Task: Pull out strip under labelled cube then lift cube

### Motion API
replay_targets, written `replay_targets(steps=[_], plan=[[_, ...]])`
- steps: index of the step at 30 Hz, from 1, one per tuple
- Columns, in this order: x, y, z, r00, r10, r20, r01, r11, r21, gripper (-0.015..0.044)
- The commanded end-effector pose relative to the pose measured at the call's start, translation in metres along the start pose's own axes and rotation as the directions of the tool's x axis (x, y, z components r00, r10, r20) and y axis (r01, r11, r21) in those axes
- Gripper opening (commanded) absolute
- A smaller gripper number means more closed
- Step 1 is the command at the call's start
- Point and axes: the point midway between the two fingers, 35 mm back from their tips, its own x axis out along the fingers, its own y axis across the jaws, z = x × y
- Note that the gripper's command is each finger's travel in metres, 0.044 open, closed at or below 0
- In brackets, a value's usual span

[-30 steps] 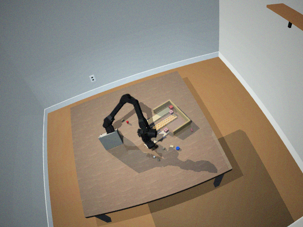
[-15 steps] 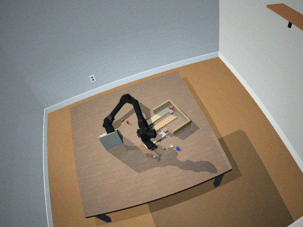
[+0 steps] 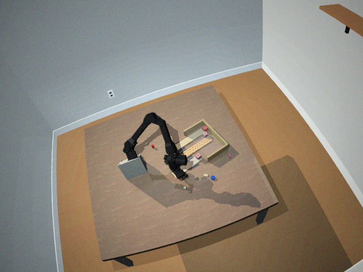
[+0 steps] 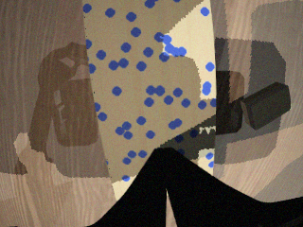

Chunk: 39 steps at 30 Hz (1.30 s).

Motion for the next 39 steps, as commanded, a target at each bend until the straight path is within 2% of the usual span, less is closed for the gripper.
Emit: replay_targets(steps=[1,5,10,14,18,31,39], plan=[[0.005,0.004,-0.007,1.0,0.01,-0.025,-0.01,1.0,0.003,0.0],[0.005,0.004,-0.007,1.0,0.01,-0.025,-0.01,1.0,0.003,0.0],[-0.04,-0.001,0.002,1.0,0.006,-0.024,-0.006,1.0,0.002,0.0],[-0.043,-0.001,0.002,1.0,0.007,-0.025,-0.007,1.0,0.002,0.0],[-0.042,-0.001,0.023,1.0,0.008,-0.024,-0.01,0.995,-0.096,0.0105],[-0.046,0.002,0.072,1.0,0.008,-0.022,-0.011,0.995,-0.104,0.044],[-0.05,0.005,0.104,1.0,0.009,-0.021,-0.011,0.994,-0.105,0.044]])
